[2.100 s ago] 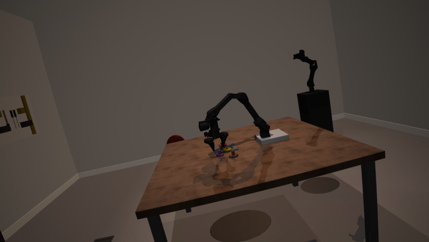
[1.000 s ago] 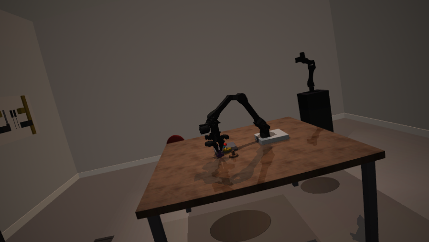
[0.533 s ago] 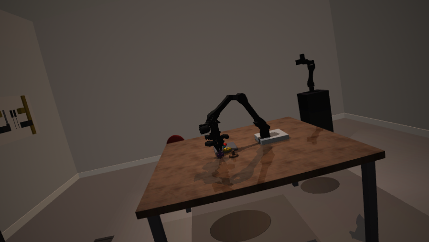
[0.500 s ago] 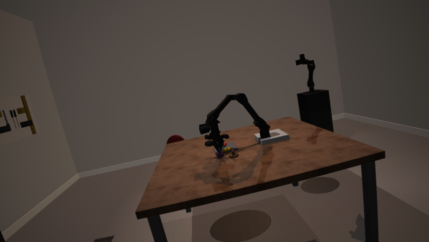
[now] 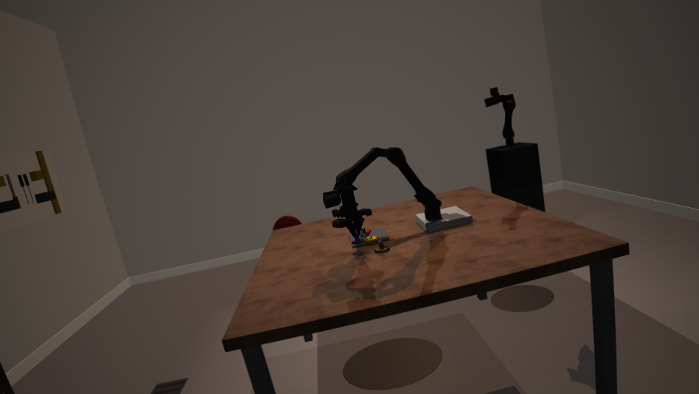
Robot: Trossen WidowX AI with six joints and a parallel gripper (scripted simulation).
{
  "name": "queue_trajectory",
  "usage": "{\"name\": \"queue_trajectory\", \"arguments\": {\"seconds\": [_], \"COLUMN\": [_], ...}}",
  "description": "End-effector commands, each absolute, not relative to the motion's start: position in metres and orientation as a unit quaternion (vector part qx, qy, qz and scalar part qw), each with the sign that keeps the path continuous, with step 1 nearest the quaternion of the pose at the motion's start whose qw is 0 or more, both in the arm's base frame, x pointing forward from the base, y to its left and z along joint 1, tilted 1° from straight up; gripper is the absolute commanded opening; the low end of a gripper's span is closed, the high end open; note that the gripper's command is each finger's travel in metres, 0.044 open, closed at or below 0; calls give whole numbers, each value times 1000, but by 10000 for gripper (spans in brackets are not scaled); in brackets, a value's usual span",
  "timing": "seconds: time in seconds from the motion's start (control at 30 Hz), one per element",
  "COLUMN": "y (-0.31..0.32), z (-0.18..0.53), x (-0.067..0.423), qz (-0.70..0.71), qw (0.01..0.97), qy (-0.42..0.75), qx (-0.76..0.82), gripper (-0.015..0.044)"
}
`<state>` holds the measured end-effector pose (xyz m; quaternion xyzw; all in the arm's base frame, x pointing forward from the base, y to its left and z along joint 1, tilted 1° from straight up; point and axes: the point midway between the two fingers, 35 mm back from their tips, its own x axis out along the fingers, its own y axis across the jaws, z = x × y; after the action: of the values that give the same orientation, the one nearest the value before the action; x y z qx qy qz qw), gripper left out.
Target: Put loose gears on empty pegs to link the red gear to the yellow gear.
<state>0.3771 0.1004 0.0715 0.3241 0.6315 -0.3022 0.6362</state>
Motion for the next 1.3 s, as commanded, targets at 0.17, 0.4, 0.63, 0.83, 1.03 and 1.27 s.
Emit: {"name": "queue_trajectory", "arguments": {"seconds": [0.17,0.4,0.63,0.83,1.03,1.27], "y": [102,102,101,101,100,99], "z": [98,114,130,143,156,171], "x": [379,378,377,375,372,369], "qz": [-298,-297,-297,-298,-298,-299], "qw": [639,639,639,639,639,638], "qy": [629,628,628,629,628,629], "qx": [329,330,330,329,329,328], "gripper": [0,0,0,0,0,0]}}
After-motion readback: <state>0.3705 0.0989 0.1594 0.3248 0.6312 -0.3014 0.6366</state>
